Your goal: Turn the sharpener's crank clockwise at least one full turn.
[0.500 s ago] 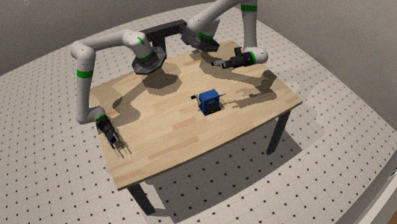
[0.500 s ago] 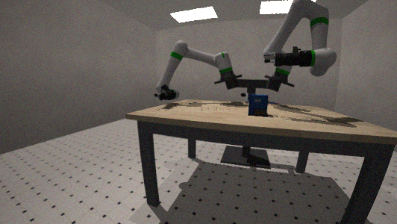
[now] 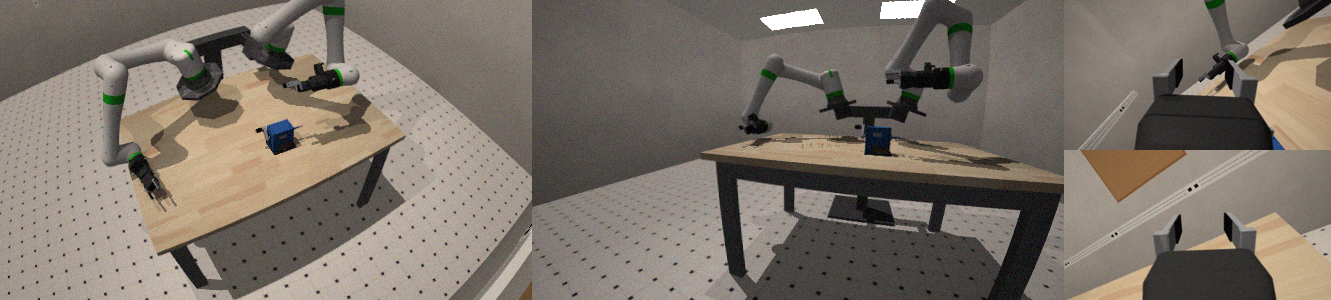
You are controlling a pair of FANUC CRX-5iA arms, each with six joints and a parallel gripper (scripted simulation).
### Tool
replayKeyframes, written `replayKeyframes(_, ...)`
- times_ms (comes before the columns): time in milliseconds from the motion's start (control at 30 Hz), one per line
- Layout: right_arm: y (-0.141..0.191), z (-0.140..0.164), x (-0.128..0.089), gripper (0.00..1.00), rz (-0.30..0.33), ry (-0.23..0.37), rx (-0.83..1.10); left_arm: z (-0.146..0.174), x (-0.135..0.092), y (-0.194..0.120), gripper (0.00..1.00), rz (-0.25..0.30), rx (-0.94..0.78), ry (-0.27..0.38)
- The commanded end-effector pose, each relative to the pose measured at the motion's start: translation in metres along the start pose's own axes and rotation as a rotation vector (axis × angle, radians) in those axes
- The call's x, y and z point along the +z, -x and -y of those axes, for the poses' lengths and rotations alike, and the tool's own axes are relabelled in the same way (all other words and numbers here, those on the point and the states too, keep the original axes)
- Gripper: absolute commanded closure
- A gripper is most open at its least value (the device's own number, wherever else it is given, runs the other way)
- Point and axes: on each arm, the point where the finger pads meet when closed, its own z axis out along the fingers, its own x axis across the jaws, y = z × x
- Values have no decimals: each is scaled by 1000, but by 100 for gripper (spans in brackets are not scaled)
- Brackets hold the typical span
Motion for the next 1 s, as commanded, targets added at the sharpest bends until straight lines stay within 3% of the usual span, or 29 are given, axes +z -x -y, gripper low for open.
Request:
replayKeyframes(0,0,1,0,0,0,-1,-2,0,0,1,0,0,1,0)
replayKeyframes(967,3,5,-2,0,13,11,-23,0,0,1,0,0,1,0)
